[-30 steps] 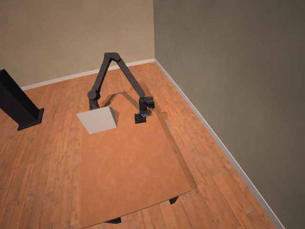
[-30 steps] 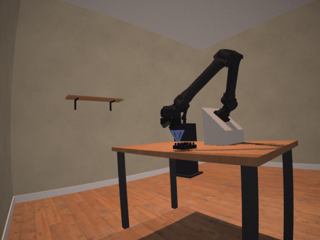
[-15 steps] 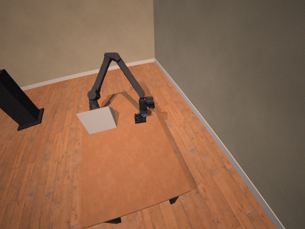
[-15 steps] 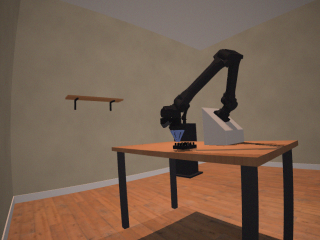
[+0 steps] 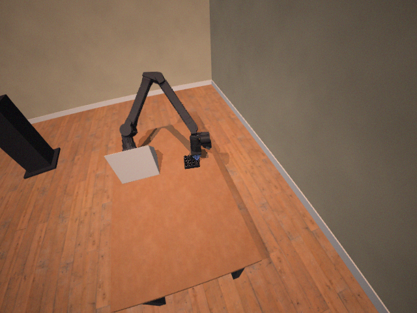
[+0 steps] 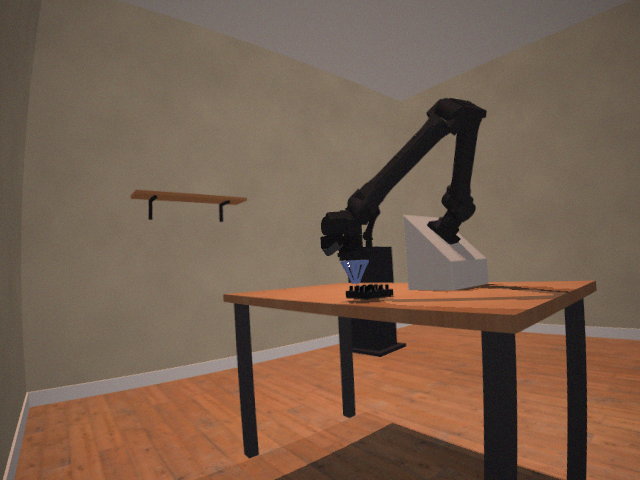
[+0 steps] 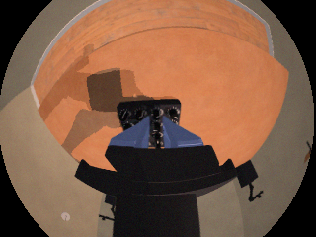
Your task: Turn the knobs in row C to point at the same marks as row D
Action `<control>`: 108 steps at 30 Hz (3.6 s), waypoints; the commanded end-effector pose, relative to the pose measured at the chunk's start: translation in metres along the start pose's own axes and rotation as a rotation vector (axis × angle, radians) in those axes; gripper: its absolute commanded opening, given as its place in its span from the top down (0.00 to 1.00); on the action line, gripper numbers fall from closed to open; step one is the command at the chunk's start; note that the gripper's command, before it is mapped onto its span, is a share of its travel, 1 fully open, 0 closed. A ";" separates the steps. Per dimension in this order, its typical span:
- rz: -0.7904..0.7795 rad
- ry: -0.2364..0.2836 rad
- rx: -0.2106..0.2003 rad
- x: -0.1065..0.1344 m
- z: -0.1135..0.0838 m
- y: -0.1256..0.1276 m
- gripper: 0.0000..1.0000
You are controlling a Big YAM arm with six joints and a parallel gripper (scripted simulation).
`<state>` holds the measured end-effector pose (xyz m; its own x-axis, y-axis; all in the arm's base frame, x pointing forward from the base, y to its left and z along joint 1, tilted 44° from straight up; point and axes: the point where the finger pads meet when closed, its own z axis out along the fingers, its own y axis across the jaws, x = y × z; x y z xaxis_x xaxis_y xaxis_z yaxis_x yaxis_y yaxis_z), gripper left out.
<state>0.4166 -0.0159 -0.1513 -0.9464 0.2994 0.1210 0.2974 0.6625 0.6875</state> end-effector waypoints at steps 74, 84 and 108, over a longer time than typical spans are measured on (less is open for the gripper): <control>-0.006 -0.020 -0.003 -0.001 -0.006 0.006 0.80; -0.006 -0.020 -0.003 -0.001 -0.006 0.006 0.80; -0.006 -0.020 -0.003 -0.001 -0.006 0.006 0.80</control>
<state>0.4095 -0.0134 -0.1532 -0.9456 0.2993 0.1278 0.3020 0.6608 0.6871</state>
